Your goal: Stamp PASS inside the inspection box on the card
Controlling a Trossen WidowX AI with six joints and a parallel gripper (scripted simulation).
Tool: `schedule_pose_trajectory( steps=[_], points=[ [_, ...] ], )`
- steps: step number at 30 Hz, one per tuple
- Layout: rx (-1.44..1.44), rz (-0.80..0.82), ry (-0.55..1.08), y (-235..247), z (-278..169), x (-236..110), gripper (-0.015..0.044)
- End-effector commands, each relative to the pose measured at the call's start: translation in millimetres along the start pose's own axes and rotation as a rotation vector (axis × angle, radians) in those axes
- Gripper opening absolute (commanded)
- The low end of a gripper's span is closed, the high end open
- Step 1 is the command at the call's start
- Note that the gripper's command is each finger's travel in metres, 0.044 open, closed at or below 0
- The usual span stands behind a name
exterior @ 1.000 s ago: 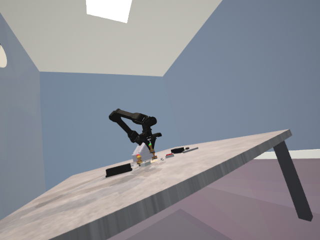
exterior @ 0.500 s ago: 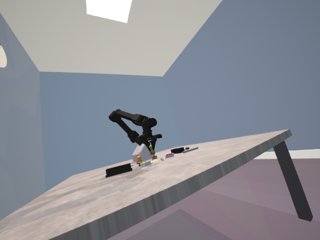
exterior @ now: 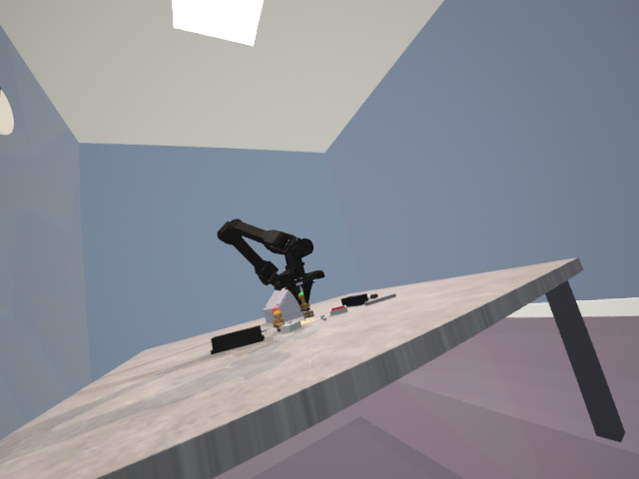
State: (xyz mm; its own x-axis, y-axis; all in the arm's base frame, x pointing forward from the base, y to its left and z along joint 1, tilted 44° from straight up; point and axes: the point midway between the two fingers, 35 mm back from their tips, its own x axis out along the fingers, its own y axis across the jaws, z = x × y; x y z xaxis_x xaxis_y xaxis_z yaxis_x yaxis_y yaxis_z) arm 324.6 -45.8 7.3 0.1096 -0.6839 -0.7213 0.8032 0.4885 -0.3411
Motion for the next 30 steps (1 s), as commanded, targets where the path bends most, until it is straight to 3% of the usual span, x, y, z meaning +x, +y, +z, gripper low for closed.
schedule_pose_trajectory(
  steps=[1, 30],
  points=[
    [-0.003, -0.002, -0.003, 0, 0, 3, 0.0000],
    [-0.001, -0.004, -0.005, -2, 1, 22, 0.0000]
  ],
)
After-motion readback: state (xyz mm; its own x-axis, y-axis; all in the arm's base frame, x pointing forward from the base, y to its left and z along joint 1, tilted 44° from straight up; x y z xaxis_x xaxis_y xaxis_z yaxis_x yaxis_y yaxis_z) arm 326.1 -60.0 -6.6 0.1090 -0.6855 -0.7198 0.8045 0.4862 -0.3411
